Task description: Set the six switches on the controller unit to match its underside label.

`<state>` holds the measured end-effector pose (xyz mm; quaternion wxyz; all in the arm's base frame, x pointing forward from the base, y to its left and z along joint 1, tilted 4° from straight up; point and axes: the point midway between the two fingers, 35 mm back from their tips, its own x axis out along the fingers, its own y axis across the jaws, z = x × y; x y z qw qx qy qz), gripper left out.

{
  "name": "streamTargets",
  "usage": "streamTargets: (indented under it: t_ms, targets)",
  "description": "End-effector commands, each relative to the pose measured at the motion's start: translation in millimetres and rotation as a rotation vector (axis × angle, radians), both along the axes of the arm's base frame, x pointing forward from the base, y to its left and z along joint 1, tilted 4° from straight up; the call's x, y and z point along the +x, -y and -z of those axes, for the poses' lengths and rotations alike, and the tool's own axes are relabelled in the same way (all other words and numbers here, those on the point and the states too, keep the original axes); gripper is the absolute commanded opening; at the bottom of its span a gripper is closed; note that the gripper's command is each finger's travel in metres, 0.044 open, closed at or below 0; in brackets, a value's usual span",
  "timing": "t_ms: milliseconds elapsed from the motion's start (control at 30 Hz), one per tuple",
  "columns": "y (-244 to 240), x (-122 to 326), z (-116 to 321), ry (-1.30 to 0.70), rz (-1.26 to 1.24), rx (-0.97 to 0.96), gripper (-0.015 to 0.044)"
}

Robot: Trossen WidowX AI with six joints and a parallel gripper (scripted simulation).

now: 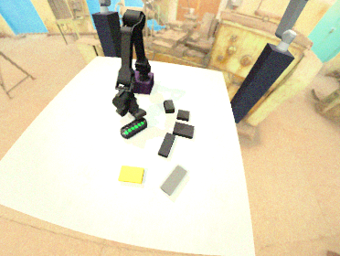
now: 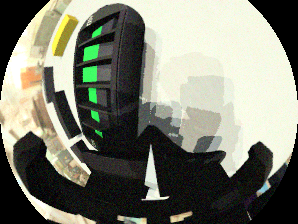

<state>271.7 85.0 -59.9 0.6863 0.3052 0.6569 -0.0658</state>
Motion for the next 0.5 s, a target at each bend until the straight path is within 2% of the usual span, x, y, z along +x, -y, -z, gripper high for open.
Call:
streamTargets:
  t_ms: [0, 467]
  targets:
    - [-1.1, 1.4, 0.0, 0.001, 0.004, 0.0, 0.0]
    - [-5.8, 4.1, -0.3, 0.001, 0.004, 0.0, 0.0]
